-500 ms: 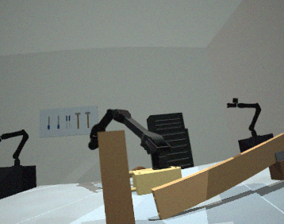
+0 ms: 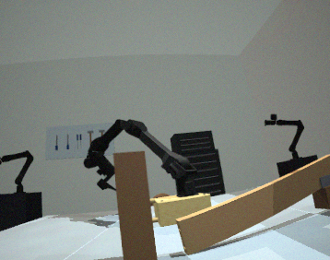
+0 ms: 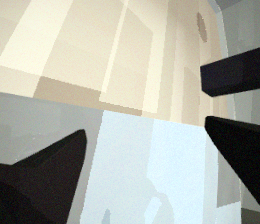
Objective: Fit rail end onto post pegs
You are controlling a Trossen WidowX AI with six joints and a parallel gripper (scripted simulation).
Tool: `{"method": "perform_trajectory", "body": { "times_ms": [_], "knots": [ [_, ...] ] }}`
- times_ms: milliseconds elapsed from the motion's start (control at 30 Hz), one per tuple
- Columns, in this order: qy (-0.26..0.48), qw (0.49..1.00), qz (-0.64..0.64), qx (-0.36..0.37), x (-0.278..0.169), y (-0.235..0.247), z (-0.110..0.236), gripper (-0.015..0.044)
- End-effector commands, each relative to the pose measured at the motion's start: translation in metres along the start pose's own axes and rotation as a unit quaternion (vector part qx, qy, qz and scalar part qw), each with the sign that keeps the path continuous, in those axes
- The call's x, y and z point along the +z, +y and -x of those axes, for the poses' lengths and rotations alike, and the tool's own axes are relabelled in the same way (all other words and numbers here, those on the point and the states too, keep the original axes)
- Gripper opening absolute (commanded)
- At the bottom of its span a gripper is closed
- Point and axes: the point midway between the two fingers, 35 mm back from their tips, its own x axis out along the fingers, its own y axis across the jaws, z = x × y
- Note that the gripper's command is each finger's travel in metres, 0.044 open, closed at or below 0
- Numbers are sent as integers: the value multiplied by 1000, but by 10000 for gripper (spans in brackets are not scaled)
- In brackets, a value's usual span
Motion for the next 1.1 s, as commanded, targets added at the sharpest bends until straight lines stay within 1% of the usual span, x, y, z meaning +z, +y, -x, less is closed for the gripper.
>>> {"method": "perform_trajectory", "body": {
  "times_ms": [0, 267, 533, 800, 1067],
  "knots": [
    [-48, 994, 82, 57, -15, 43, 55, 440],
    [-140, 954, 219, 148, -59, 103, 152, 440],
    [-230, 881, 348, 224, -123, 141, 240, 440],
    [-314, 777, 465, 284, -203, 158, 314, 440],
    [-386, 654, 564, 326, -290, 155, 370, 440]
  ]
}}
